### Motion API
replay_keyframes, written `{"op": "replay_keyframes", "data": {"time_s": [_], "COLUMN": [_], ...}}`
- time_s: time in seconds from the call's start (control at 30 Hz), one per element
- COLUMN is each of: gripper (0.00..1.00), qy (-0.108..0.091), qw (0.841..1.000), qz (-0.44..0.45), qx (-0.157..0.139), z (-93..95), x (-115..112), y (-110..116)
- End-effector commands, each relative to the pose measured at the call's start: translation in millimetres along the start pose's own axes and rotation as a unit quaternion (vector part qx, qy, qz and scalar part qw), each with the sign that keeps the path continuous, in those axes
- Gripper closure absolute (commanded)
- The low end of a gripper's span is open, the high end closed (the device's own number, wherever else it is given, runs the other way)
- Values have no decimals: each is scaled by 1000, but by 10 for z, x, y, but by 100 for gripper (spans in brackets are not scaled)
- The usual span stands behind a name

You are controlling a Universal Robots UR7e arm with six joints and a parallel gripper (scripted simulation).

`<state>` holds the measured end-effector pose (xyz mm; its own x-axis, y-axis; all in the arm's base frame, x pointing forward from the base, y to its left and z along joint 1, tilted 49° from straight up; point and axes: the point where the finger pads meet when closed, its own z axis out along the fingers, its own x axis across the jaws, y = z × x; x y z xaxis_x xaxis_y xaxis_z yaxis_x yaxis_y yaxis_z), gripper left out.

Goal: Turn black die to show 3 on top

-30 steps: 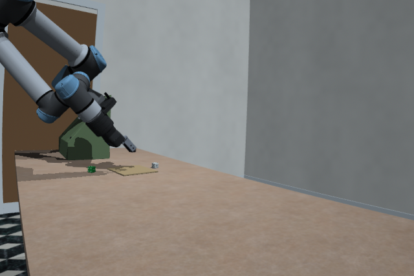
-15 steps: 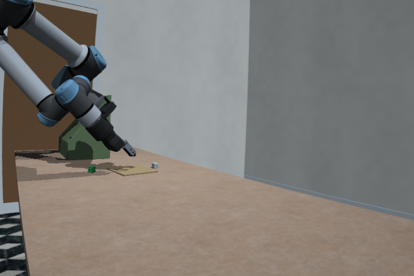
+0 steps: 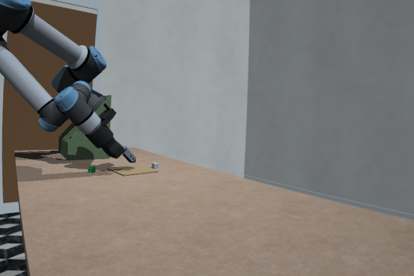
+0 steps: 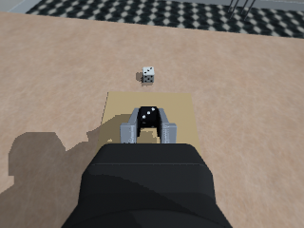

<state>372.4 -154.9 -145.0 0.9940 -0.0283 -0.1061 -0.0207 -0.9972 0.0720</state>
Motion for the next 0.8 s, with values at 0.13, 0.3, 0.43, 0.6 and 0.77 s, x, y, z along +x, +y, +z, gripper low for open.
{"op": "replay_keyframes", "data": {"time_s": [0.13, 0.3, 0.43, 0.6, 0.77], "gripper": [60, 60, 60, 60, 60], "qy": [0, 0, 0, 0, 0], "qw": [1000, 1000, 1000, 1000, 1000], "qz": [0, 0, 0, 0, 0], "qx": [0, 0, 0, 0, 0], "z": [86, 122, 133, 149, 153], "x": [4, 4, 4, 4, 4], "y": [86, 123, 133, 149, 154]}}
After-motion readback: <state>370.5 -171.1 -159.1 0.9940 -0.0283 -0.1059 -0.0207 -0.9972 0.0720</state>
